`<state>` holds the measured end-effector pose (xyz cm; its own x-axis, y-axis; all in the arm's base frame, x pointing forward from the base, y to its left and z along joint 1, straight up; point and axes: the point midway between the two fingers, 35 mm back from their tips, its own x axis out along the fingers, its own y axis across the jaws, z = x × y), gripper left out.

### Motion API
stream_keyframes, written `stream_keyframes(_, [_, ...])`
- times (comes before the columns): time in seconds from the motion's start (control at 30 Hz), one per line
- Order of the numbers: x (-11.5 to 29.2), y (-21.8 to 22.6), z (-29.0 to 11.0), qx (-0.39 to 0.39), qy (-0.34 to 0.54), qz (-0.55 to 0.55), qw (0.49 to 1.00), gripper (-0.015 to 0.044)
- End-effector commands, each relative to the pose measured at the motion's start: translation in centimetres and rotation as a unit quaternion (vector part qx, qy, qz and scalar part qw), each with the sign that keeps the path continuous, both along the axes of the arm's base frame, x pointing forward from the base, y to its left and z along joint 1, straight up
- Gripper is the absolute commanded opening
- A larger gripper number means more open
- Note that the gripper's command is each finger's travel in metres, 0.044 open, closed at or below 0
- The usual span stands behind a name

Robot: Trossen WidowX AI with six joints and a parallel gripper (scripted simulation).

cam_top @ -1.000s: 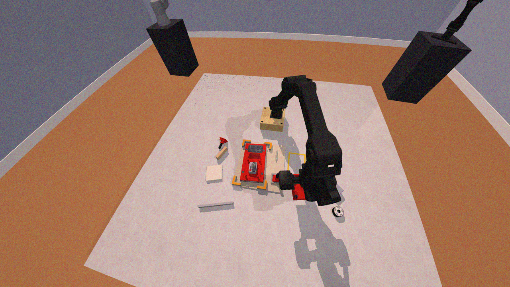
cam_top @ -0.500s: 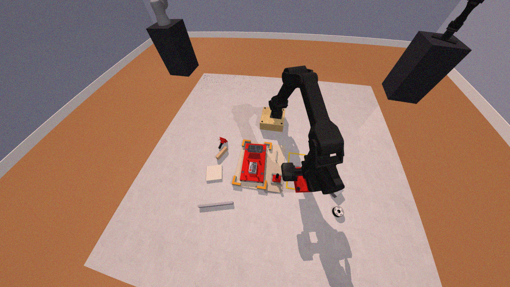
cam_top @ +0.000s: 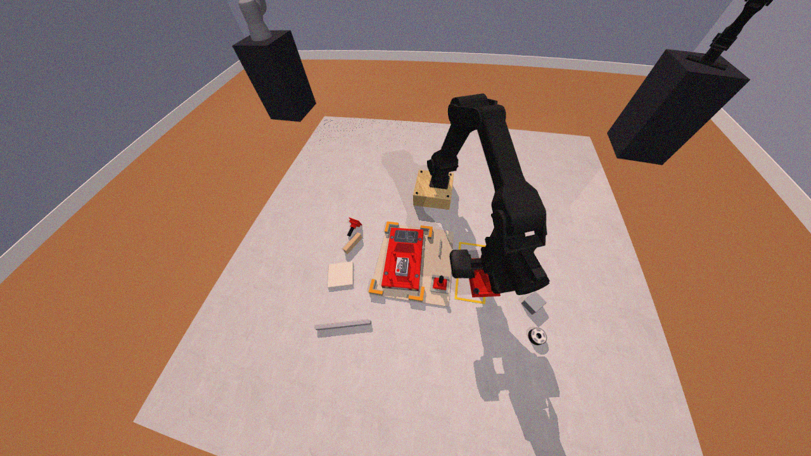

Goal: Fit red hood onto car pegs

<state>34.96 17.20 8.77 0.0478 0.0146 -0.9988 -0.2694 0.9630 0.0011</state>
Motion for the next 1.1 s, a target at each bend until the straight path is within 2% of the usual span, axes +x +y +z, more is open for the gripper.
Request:
stream_keyframes(0.0, [-0.1, 0.0, -1.2, -0.001, 0.003, -0.003, 1.0, 0.0])
stream_keyframes(0.33, [0.0, 0.0, -7.3, -0.002, 0.003, -0.003, 1.0, 0.0])
stream_keyframes(0.5, [-0.1, 0.0, -7.7, -0.002, 0.003, -0.003, 1.0, 0.0])
stream_keyframes(1.07, [-0.1, 0.0, -7.5, -0.003, 0.005, 0.0, 1.0, 0.044])
